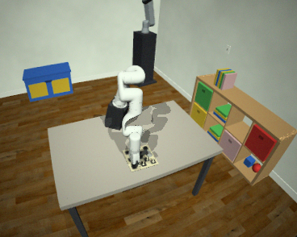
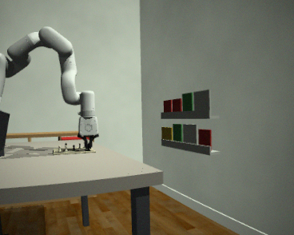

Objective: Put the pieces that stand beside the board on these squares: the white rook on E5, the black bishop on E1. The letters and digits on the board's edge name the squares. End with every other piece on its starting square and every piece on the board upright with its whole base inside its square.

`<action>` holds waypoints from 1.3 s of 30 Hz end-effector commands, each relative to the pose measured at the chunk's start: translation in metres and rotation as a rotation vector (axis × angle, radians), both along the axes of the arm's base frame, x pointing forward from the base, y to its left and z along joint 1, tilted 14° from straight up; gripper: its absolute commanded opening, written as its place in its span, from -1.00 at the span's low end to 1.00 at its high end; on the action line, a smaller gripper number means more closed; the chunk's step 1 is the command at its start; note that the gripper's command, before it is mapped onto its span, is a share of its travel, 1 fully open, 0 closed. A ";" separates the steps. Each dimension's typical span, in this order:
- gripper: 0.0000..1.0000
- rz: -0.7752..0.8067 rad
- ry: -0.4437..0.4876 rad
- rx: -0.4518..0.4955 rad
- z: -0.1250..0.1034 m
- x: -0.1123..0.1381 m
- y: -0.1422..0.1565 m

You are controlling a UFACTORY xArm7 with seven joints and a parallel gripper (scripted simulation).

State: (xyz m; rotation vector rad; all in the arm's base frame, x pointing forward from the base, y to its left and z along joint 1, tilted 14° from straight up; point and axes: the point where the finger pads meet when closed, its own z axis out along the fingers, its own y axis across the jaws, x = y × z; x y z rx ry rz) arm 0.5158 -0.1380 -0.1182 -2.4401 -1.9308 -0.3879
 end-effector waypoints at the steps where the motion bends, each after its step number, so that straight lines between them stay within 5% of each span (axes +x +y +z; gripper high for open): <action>1: -1.00 -0.001 -0.003 -0.002 0.001 0.001 -0.001; 19: -1.00 -0.001 -0.003 -0.002 0.001 0.001 -0.001; 34: -0.25 -0.001 -0.003 -0.002 0.001 0.001 -0.001; 39: -0.25 -0.001 -0.003 -0.002 0.001 0.001 -0.001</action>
